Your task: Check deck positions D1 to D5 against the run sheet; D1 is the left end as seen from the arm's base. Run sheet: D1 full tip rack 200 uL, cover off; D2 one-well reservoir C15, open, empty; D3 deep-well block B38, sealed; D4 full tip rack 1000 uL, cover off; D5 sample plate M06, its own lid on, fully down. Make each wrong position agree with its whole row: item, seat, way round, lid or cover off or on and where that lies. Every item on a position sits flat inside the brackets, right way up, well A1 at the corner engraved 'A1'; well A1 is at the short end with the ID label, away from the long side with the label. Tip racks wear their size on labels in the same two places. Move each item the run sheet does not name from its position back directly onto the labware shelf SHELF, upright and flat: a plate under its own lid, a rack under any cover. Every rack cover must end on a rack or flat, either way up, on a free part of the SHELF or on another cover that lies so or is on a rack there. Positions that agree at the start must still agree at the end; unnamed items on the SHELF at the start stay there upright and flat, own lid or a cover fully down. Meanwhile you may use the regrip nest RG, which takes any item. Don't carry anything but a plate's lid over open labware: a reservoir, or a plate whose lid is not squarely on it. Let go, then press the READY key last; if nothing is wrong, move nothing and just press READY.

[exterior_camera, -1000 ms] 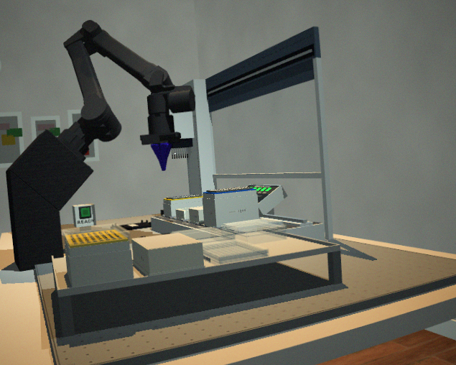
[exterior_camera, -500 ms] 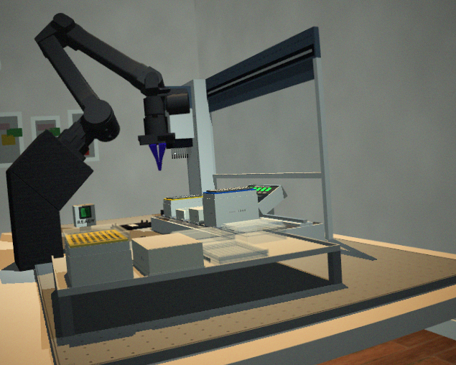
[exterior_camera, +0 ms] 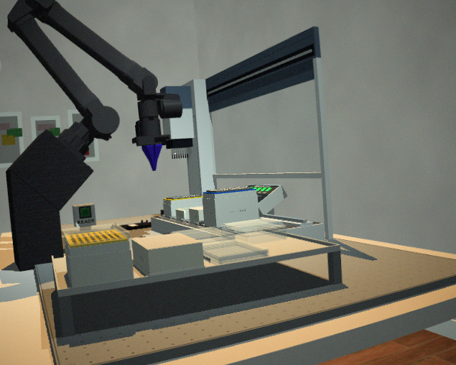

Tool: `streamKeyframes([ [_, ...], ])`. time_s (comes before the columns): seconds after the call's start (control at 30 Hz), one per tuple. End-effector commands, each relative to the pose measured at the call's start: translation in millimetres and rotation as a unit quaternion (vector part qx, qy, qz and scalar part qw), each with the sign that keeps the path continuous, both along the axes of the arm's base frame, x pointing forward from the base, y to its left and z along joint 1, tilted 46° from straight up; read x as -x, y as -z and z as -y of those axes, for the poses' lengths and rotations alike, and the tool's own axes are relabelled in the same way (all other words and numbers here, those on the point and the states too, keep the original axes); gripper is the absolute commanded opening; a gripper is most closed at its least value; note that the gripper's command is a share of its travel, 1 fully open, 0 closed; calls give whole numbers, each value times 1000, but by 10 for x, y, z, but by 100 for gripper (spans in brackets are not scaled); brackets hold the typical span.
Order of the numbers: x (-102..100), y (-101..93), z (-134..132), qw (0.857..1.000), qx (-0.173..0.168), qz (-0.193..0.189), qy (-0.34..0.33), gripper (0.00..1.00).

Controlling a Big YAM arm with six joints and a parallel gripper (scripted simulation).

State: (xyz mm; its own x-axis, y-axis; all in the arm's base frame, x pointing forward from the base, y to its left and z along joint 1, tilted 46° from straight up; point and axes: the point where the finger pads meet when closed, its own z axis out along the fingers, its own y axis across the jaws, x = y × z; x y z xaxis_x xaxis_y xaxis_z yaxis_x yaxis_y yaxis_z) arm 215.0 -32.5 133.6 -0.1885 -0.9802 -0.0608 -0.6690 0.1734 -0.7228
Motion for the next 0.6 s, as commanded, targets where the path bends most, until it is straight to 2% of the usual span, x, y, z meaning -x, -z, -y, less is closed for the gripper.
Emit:
streamKeyframes([
  [0.0,9,74,-220,1000,-11,-13,-21,0],
  [0.1,-46,31,-372,999,6,-5,-37,0],
  [0.2,-135,-249,-545,999,0,20,-37,0],
  [0.57,-195,-234,-1033,999,-8,15,-38,0],
])
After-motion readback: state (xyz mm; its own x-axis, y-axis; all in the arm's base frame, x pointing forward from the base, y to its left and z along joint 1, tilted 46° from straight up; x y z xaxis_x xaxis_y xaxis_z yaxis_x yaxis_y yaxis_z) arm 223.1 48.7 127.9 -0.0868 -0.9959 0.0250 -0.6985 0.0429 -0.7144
